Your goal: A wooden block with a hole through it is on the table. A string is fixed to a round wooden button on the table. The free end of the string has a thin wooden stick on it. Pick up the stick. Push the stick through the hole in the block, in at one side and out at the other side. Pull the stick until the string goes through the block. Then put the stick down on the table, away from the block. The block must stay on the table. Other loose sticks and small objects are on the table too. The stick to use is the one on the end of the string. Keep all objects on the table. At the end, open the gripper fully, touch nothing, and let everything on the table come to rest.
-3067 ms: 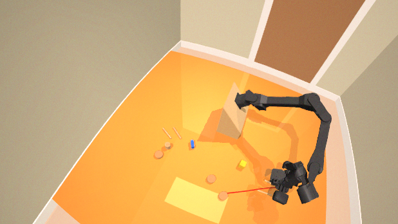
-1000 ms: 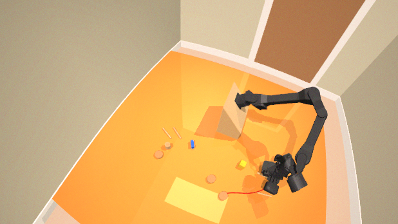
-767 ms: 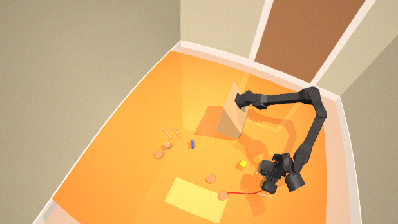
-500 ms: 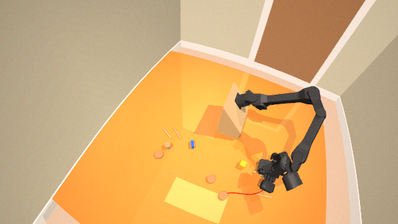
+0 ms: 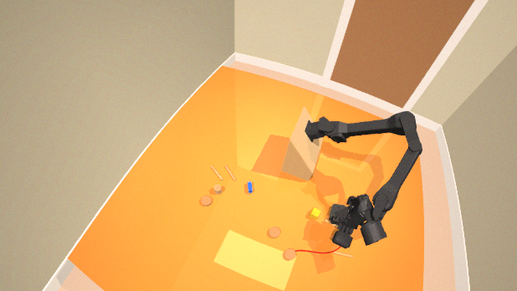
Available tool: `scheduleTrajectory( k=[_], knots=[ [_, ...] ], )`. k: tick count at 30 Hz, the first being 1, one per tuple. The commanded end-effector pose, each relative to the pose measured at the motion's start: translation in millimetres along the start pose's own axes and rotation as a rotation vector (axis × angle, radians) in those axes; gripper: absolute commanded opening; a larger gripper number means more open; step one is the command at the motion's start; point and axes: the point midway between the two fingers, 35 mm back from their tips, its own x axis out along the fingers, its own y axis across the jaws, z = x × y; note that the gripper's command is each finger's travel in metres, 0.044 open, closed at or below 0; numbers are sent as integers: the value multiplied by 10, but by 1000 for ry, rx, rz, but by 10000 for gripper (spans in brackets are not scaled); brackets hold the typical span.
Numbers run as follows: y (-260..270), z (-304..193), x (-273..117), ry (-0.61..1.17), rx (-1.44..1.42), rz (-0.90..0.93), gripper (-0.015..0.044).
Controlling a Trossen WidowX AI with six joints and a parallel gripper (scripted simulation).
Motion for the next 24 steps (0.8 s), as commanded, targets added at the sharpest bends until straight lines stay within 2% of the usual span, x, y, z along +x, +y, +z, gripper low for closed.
scheduleTrajectory(
  k=[1, 24],
  knots=[
    [-18, 66, 8, 1, -3, -5, 0],
    [-56, 319, 11, 5, -1, -5, 0]
  ],
)
